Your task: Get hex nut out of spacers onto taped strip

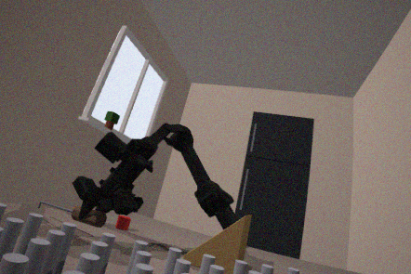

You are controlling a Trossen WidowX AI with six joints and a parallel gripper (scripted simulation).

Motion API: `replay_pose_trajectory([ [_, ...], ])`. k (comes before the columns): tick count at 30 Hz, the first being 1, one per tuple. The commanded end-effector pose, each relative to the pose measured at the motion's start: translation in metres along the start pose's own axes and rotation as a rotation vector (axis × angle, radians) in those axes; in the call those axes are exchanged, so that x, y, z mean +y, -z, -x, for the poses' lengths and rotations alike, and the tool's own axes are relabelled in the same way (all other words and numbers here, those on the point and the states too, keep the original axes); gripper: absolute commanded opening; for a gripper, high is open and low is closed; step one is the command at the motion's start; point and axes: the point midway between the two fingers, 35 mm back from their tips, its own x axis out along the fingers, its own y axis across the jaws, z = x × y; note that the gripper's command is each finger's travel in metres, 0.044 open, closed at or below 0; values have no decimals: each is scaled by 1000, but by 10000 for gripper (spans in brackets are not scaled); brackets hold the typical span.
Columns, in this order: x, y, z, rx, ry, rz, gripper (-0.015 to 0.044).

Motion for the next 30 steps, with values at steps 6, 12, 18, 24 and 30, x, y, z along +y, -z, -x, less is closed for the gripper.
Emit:
replay_pose_trajectory([
  [6, -2, 13, 24, -5, -31, -5, 0],
  [12, 0, 23, 41, 1, -48, 8, 0],
  [18, 3, 36, 59, 19, -58, 23, 0],
  [24, 8, 52, 77, 45, -60, 39, 0],
  [30, 13, 71, 95, 77, -51, 56, 0],
])
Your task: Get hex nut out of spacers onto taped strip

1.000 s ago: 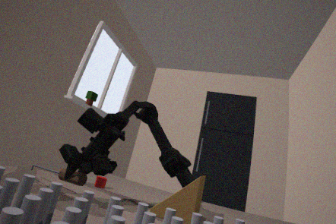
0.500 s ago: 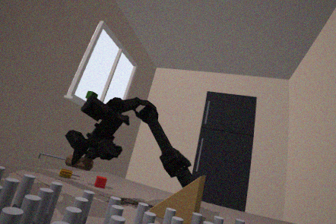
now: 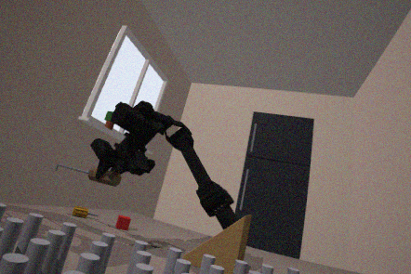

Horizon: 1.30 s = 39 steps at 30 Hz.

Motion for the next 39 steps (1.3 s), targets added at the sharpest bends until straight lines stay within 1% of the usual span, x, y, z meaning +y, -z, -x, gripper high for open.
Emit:
replay_pose_trajectory([
  [1, 4, 15, 11, 29, 10, -4, 0],
  [7, 5, 19, 15, 34, 18, -22, 0],
  [24, 0, -11, 30, -119, 72, -566, 0],
  [39, -3, -35, 43, -265, 53, -1057, 0],
])
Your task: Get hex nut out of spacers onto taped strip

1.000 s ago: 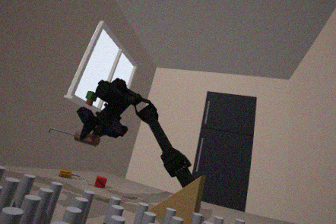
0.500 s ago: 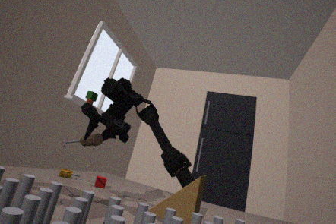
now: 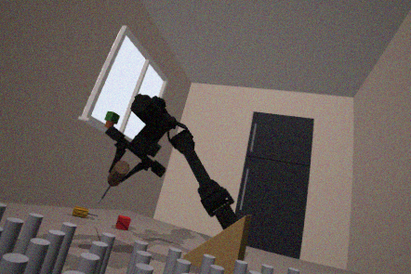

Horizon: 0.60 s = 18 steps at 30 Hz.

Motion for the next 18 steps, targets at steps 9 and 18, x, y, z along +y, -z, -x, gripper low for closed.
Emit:
replay_pose_trajectory([
  [9, 15, -13, 8, -84, -48, -389, 0],
  [18, 26, -24, 13, -129, -111, -691, 0],
])
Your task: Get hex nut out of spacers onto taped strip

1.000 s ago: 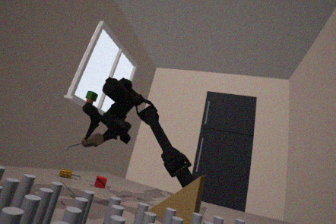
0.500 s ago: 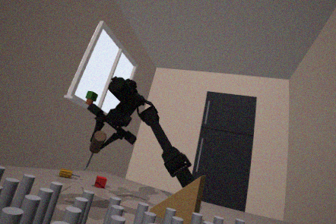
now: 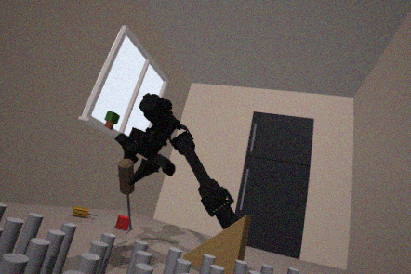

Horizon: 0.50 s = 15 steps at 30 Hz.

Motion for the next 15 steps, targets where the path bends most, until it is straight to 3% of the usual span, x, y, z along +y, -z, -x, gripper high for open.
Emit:
replay_pose_trajectory([
  [1, 6, 0, 2, -18, -26, -122, 0],
  [15, 31, -4, 9, -44, -141, -580, 0],
])
